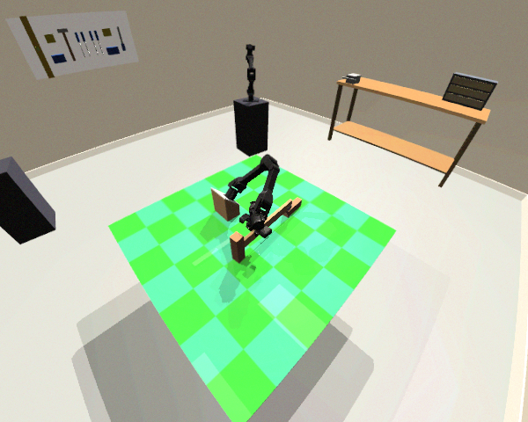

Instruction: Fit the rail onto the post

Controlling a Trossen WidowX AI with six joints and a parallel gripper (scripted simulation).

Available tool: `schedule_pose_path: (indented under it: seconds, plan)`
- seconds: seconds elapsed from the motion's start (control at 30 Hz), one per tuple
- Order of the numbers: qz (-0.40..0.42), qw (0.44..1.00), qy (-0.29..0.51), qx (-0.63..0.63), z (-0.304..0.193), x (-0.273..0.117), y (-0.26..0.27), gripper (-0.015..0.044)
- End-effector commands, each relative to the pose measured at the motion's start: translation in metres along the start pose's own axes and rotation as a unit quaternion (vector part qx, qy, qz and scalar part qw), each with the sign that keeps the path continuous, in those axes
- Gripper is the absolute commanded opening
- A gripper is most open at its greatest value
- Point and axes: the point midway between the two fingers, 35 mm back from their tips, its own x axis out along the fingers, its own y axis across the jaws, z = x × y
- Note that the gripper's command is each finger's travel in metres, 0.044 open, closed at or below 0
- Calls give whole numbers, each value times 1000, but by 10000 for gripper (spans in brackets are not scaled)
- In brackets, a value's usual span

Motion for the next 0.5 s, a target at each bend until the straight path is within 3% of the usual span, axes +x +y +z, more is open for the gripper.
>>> schedule_pose_path:
  seconds: [0.0, 0.47]
  plan:
    - [-3, 1000, 1, 0, -3, -2, 0, 0]
    - [-3, 1000, 2, 0, -7, -2, 0, 0]
